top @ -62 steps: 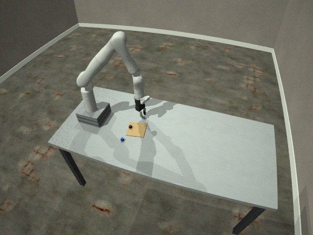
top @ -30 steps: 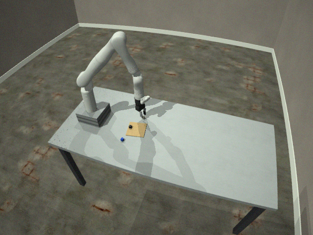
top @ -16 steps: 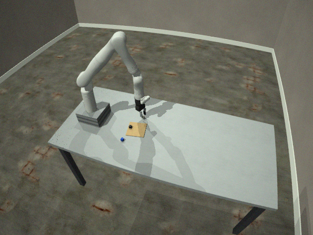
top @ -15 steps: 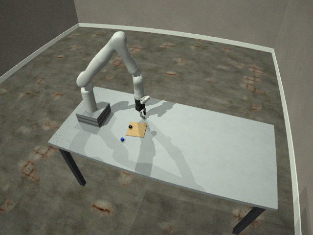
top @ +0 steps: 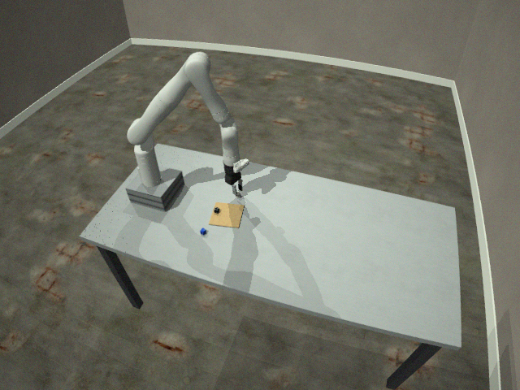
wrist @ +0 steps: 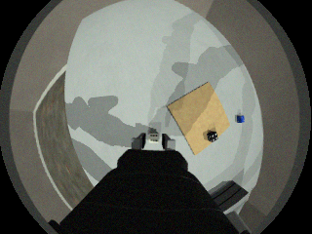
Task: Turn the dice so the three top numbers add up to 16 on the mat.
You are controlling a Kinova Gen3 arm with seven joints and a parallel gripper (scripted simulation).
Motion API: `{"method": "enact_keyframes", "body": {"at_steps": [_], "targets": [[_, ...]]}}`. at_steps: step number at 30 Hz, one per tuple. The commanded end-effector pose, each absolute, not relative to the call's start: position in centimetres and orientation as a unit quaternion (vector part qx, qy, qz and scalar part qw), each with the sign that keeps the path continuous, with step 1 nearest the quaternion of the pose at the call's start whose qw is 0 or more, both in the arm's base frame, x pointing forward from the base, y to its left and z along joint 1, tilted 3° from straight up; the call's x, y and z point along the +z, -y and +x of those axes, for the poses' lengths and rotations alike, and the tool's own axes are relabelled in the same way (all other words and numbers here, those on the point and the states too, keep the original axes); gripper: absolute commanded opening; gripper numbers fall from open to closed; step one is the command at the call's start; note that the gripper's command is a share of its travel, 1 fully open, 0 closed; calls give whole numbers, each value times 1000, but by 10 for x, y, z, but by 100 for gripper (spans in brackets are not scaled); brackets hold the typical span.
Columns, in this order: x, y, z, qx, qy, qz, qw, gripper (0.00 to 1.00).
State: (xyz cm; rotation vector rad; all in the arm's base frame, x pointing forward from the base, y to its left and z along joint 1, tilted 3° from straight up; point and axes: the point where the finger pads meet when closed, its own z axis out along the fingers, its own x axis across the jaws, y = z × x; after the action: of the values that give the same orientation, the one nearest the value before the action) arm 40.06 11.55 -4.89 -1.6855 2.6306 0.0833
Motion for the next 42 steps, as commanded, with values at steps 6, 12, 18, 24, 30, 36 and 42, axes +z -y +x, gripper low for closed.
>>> {"method": "enact_keyframes", "body": {"at_steps": [6,12,18,24,30,36,42], "targets": [[-48,-116,401,26,-842,-539,9,70],[-48,-116,401,26,-842,-539,9,70],[-50,-116,401,26,-842,-539,9,70],[-58,-116,401,26,-842,-539,9,70],[-66,-117,401,26,-842,-539,9,70],[-72,-117,401,26,-842,-539,9,70],[-74,-117,401,26,-842,-539,9,70]]}}
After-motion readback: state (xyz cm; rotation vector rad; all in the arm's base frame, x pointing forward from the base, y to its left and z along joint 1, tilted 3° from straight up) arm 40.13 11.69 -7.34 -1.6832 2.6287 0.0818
